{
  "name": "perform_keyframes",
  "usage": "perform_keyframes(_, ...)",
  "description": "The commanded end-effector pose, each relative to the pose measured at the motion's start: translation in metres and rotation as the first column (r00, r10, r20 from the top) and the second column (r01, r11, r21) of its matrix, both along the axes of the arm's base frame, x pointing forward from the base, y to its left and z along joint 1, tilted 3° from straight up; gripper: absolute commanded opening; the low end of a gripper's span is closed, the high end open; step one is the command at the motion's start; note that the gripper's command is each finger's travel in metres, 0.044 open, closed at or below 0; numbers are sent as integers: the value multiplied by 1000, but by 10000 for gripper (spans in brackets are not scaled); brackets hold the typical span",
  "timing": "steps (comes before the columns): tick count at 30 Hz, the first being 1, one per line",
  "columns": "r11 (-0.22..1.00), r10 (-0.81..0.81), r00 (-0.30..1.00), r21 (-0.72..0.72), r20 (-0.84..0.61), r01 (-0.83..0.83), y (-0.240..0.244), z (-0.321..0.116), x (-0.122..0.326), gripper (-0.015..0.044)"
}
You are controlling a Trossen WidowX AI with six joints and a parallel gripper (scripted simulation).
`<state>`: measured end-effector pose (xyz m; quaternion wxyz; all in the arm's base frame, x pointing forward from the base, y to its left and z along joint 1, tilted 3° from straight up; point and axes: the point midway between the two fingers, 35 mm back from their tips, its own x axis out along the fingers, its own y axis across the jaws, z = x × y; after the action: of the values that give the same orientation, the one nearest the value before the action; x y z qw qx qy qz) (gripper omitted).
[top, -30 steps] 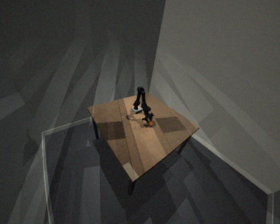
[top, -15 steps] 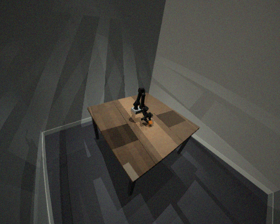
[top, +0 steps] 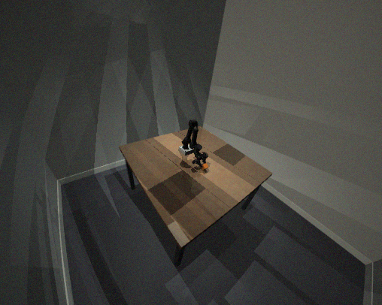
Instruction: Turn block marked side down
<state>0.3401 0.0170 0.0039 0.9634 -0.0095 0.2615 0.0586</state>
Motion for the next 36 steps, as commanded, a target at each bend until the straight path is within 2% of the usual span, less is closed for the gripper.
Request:
perform_keyframes(1,1000,1,1000,5,8,-1,0,2,1,0)
perform_keyframes(3,1000,1,1000,5,8,-1,0,2,1,0)
perform_keyframes(20,1000,1,1000,5,8,-1,0,2,1,440)
perform_keyframes(36,1000,1,1000,5,8,-1,0,2,1,440)
